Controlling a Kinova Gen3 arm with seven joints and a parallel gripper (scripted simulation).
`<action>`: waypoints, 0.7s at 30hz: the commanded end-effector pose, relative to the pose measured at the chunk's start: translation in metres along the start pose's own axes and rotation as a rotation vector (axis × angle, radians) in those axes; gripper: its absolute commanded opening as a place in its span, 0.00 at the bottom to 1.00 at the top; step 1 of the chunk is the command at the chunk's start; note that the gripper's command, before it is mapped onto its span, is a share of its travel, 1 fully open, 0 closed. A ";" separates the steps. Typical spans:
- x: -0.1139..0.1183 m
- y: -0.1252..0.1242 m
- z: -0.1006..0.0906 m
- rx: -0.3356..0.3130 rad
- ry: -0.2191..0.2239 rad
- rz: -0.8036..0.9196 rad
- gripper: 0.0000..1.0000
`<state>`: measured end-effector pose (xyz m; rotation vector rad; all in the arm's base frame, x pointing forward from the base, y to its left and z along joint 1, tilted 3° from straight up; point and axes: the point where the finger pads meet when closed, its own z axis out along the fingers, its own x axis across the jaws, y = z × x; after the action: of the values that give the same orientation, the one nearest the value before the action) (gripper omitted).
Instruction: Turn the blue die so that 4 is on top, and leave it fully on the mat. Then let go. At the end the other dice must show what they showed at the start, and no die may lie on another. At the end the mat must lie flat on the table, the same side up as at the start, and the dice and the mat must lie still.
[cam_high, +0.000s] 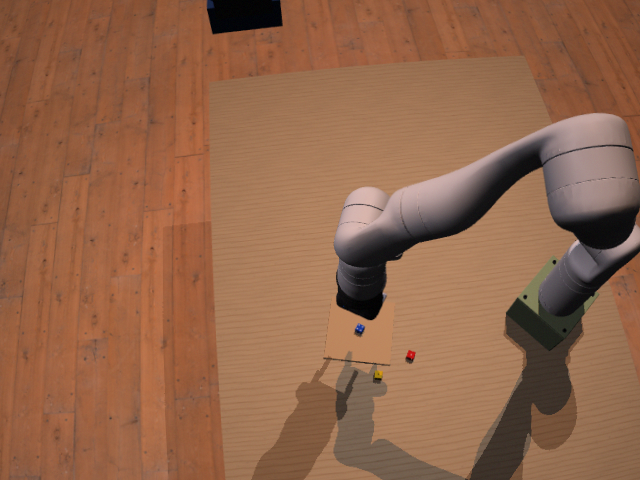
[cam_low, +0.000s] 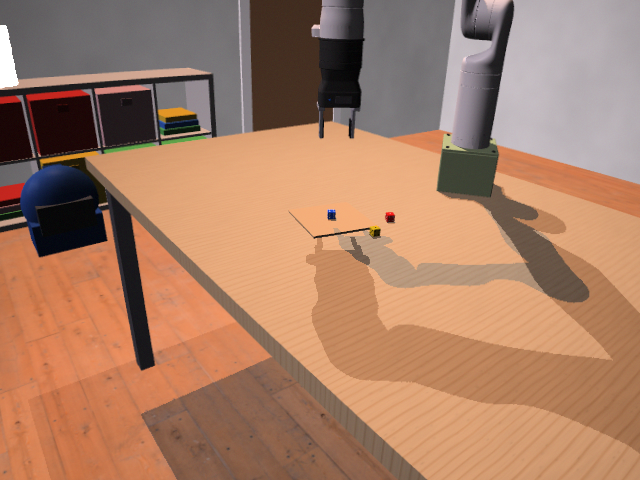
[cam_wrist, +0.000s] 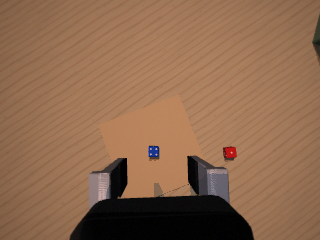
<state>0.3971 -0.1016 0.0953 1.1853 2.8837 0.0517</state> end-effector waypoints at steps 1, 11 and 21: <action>-0.001 0.004 -0.007 -0.010 -0.008 -0.005 1.00; -0.001 0.004 -0.009 -0.010 -0.008 -0.005 1.00; -0.001 0.004 -0.009 -0.010 -0.008 -0.005 1.00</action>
<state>0.4001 -0.0997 0.1040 1.1746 2.8774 0.0607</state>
